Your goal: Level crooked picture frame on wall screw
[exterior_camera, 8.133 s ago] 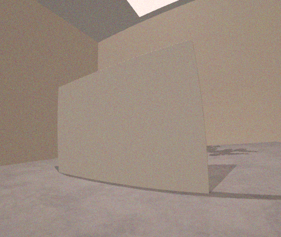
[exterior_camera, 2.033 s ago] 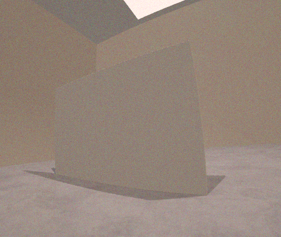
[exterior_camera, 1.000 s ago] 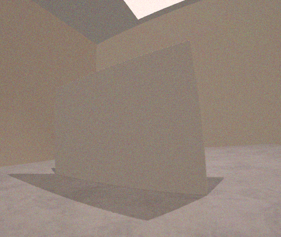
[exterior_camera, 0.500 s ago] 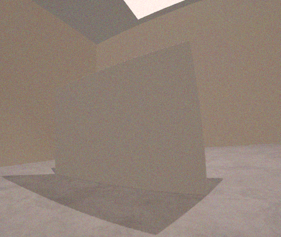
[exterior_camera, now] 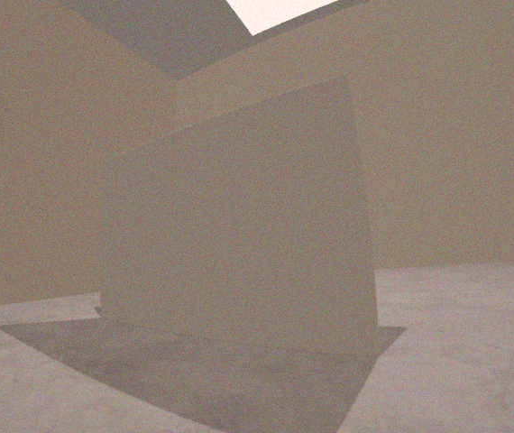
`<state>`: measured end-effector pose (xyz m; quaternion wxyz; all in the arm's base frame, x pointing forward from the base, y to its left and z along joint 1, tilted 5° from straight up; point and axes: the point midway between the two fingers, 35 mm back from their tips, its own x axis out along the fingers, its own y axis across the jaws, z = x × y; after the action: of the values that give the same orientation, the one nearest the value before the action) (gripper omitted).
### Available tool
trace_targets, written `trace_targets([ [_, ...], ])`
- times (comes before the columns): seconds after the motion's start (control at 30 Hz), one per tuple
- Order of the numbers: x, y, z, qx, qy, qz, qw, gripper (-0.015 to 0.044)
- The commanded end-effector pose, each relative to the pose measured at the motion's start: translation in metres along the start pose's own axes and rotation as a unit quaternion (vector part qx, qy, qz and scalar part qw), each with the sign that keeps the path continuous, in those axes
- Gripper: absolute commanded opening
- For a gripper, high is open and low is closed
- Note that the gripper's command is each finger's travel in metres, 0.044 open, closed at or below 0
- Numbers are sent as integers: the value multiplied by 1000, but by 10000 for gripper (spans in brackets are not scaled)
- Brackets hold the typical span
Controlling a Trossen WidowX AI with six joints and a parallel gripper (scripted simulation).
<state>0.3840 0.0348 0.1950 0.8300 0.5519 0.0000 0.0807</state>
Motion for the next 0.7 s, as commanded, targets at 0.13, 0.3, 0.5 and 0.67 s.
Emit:
trace_targets([
  [0.13, 0, 0, 1, 0, -1, 0, 1000, 62],
  [0.3, 0, 0, 1, 0, -1, 0, 1000, 0],
  [0.5, 0, 1, 0, 0, -1, 0, 1000, 0],
  [0.67, 0, 2, 0, 0, -1, 0, 1000, 0],
])
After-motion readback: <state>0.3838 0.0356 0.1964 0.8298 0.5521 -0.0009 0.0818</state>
